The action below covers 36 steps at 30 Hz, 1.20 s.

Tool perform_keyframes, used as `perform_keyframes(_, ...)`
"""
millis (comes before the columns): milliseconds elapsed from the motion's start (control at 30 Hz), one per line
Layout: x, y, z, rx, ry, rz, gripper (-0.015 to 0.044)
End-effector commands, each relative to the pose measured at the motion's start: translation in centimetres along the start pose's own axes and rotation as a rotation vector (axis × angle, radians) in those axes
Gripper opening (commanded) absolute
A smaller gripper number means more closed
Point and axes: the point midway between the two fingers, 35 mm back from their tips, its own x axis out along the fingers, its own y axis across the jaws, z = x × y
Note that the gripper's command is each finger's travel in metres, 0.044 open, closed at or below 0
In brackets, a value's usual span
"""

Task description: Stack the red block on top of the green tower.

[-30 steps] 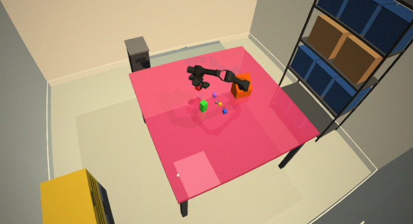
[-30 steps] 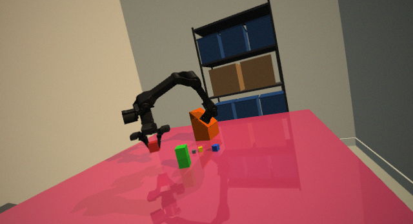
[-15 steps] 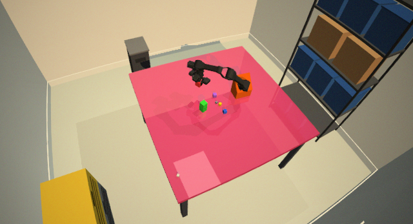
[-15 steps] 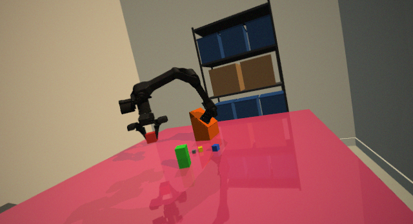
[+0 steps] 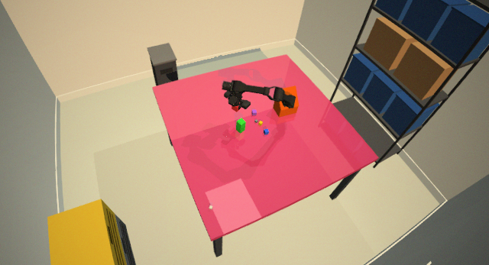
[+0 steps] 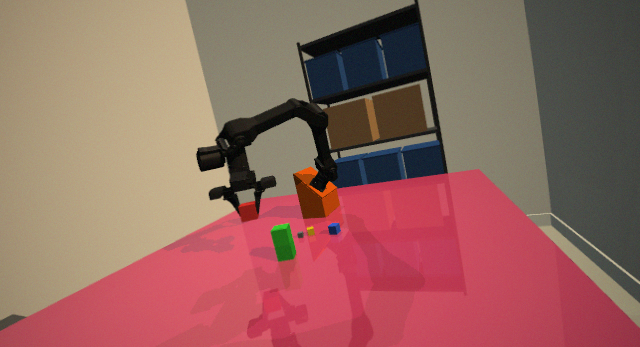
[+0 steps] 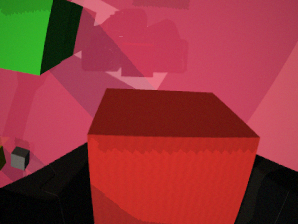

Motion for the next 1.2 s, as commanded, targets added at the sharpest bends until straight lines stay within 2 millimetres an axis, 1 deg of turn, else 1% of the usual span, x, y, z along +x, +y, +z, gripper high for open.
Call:
perform_keyframes(0,0.3,2.4,1.6,0.011,0.0,0.014,0.0)
perform_keyframes(100,0.3,4.3,2.8,0.01,-0.002,0.017,0.0)
perform_keyframes(267,0.4,7.3,4.4,0.009,-0.004,0.024,0.0)
perform_keyframes(333,0.4,8.0,4.7,0.009,-0.005,0.026,0.0)
perform_keyframes(567,0.2,8.1,4.7,0.009,-0.005,0.026,0.0)
perform_keyframes(667,0.8,8.1,4.7,0.009,-0.005,0.026,0.0)
perform_keyframes(867,3.0,8.2,4.7,0.009,-0.006,0.027,0.0)
perform_keyframes(1167,3.0,8.2,4.7,0.009,-0.006,0.027,0.0)
